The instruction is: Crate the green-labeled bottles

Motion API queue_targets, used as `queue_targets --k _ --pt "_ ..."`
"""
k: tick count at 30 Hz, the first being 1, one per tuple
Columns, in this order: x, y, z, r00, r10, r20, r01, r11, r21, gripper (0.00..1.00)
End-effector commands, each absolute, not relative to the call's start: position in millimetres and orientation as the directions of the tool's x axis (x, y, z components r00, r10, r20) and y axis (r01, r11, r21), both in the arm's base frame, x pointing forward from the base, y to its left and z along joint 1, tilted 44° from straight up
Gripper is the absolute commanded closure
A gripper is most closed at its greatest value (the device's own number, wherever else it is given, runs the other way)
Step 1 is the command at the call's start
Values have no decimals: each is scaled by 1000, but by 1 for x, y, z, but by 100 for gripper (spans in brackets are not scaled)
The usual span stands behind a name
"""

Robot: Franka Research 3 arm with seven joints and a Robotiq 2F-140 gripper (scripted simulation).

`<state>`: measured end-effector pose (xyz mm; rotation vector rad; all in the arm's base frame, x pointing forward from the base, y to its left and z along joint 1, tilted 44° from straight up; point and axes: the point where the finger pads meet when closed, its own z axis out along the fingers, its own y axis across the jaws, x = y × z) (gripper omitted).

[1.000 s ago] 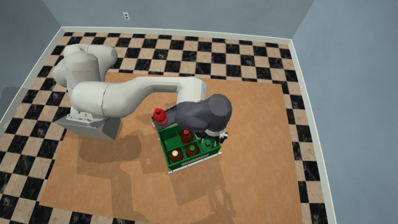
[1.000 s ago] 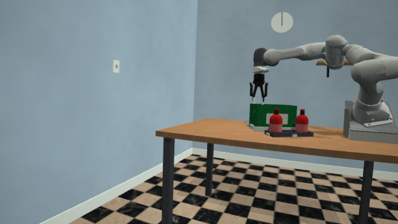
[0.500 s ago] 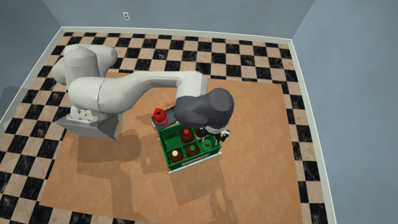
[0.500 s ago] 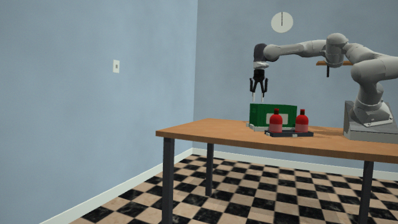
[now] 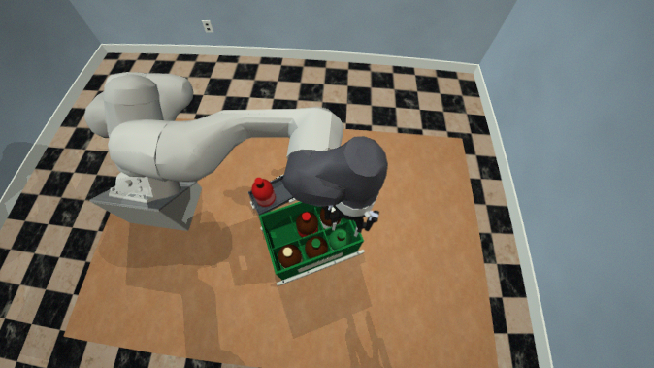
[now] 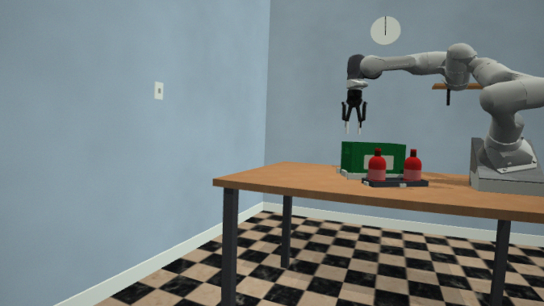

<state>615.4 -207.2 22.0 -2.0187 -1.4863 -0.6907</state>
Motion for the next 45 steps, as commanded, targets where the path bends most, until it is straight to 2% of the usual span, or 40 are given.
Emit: queue_targets --k 1,17,18,45 --pt "613 -210 27 253 688 680 964 -239 -117 62" --pt "613 -214 31 253 688 680 964 -239 -117 62" --pt "613 -214 31 253 688 680 964 -239 -117 100" --pt "613 -214 31 253 688 680 964 -239 -117 100"
